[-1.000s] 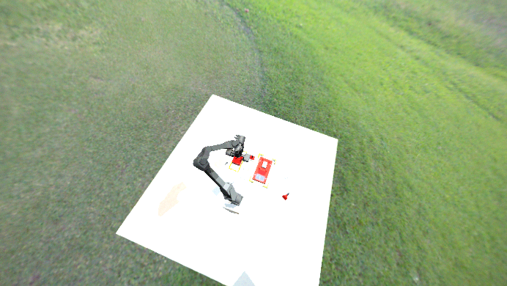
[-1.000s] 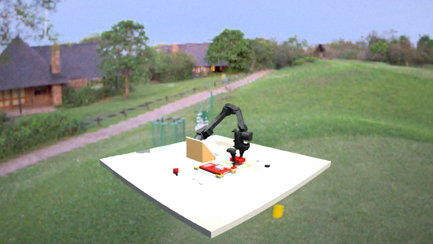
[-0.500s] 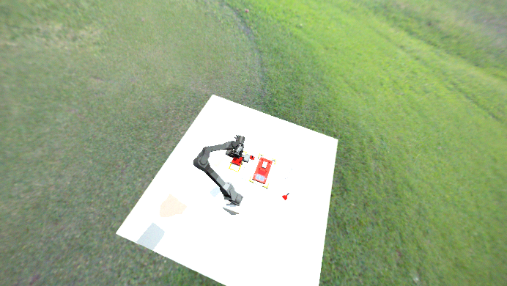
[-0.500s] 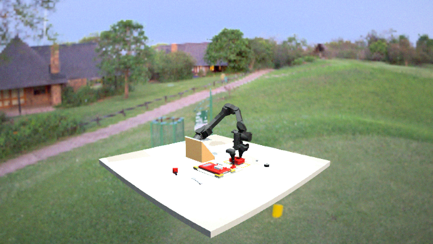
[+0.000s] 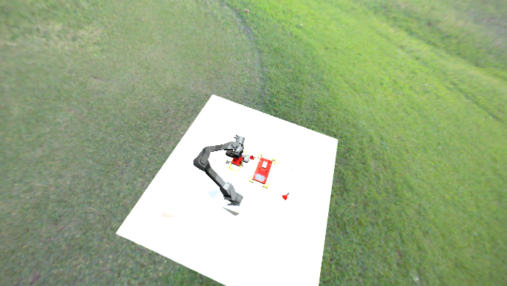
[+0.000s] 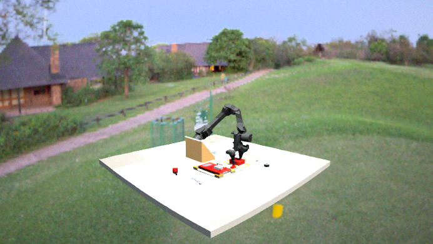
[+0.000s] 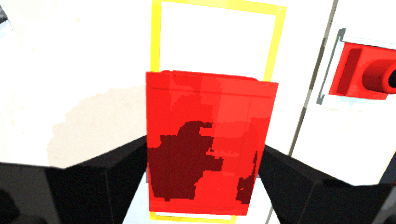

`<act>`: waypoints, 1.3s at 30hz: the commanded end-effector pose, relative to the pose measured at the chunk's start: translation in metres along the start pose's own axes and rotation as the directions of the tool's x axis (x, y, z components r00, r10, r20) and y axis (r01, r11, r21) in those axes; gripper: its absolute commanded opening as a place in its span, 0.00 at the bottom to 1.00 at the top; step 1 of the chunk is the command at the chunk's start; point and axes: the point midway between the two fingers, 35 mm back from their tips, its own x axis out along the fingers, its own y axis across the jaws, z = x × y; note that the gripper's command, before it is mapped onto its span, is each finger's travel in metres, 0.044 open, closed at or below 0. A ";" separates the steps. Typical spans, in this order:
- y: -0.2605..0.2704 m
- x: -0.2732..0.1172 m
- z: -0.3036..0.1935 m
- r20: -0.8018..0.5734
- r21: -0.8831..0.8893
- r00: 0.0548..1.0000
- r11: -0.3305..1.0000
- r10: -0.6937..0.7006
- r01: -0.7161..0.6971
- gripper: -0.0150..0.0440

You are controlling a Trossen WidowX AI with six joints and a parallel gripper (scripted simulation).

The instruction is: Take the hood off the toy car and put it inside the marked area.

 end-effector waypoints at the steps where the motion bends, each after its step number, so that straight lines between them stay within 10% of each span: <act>1: -0.001 0.002 -0.001 -0.001 0.006 1.000 1.000 -0.001 0.001 0.25; 7: -0.001 0.005 -0.001 -0.001 0.006 1.000 1.000 -0.001 0.001 0.25; 24: 0.000 0.002 0.000 0.000 0.000 1.000 1.000 0.001 -0.001 1.00; 39: 0.000 -0.068 0.000 -0.001 0.001 1.000 1.000 -0.001 0.001 1.00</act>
